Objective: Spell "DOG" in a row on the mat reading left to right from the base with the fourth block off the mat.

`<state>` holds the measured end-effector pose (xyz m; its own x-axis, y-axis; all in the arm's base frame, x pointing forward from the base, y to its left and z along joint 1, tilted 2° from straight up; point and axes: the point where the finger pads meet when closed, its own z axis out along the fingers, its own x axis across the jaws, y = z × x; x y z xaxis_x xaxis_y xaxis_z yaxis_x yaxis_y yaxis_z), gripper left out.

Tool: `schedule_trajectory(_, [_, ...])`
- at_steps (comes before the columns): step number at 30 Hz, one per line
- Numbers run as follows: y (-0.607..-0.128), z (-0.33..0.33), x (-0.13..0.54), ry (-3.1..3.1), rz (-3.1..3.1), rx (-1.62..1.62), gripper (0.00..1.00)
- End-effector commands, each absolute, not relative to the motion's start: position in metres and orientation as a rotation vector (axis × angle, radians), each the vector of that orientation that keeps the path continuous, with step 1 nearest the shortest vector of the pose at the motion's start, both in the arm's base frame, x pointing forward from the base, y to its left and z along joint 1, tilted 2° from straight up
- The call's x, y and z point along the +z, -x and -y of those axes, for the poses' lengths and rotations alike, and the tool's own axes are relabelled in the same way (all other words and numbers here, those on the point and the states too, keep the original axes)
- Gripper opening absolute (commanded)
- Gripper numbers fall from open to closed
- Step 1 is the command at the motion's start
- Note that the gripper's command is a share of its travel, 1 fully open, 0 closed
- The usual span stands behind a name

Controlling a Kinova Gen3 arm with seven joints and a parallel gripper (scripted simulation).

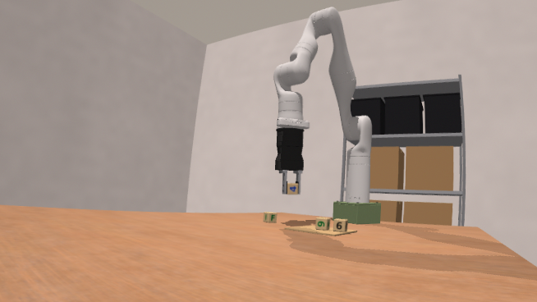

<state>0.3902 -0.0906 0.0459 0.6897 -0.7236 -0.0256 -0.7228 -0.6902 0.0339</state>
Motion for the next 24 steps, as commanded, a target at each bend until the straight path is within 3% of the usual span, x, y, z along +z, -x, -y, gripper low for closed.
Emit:
schedule_trajectory(1, [-0.392, 0.083, 0.050, -2.930, 1.090, -0.041, 0.57])
schedule_trajectory(24, [-0.396, 0.043, 0.059, -3.122, 0.120, 0.038, 0.57])
